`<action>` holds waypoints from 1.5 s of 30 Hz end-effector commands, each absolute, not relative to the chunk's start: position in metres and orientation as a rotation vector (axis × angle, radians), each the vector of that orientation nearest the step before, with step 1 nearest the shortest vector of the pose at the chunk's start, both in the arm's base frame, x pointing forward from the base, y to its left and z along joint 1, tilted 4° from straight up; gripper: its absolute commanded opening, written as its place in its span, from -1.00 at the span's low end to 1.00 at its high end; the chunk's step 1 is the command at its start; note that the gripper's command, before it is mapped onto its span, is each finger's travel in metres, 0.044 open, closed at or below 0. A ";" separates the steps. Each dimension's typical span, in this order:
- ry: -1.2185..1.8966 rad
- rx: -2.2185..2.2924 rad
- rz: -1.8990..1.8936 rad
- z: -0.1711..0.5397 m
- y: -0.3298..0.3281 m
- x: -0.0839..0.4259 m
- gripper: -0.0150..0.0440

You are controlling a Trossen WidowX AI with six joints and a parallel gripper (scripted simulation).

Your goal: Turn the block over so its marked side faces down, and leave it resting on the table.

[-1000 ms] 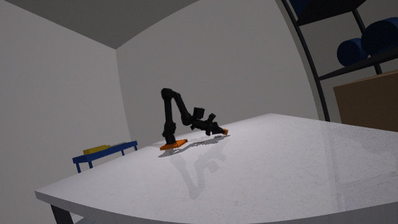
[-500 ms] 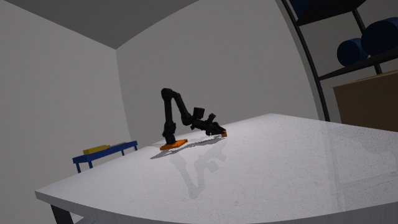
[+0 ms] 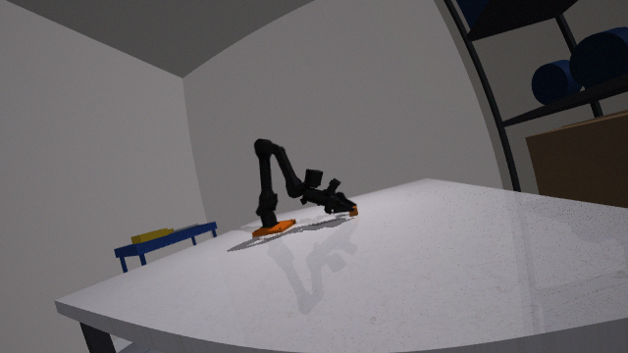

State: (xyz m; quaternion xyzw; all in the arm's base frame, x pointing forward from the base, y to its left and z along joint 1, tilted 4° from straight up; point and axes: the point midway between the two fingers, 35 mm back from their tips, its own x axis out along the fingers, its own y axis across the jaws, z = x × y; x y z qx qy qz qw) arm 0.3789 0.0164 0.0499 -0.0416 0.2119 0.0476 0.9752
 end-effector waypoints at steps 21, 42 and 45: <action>0.714 -0.087 0.089 0.072 0.019 0.388 1.00; 0.965 -0.107 0.078 0.119 0.018 0.354 1.00; 1.010 -0.107 0.077 0.121 0.019 0.359 1.00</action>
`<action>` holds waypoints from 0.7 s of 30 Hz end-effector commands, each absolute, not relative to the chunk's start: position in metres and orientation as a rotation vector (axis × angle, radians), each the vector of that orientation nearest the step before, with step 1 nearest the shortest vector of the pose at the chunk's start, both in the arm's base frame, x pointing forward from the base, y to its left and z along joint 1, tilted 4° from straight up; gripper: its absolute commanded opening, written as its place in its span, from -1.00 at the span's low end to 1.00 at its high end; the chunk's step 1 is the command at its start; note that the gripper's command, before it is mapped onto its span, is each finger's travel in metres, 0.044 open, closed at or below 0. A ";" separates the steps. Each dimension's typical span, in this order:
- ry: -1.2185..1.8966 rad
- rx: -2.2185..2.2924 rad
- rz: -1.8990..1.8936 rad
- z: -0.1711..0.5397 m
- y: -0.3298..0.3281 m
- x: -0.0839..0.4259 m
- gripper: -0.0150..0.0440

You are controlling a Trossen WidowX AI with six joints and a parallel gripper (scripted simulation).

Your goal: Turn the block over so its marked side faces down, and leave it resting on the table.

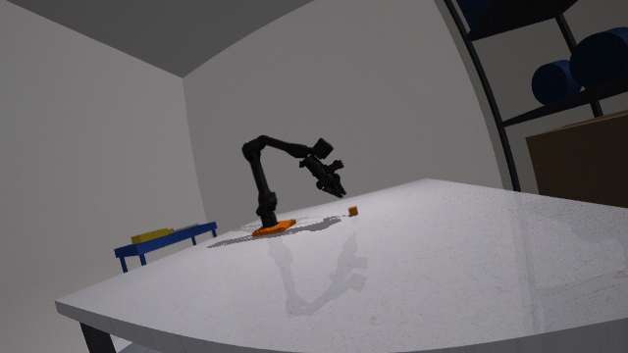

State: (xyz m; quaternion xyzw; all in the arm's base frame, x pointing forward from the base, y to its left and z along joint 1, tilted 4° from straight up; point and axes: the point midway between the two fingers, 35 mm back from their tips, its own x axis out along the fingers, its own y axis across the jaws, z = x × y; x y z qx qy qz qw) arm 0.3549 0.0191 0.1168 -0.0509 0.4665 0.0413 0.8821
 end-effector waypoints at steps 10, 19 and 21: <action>1.314 -0.118 0.062 0.135 0.021 0.384 1.00; 1.480 -0.129 0.052 0.141 0.022 0.391 1.00; 1.480 -0.129 0.052 0.139 0.022 0.391 1.00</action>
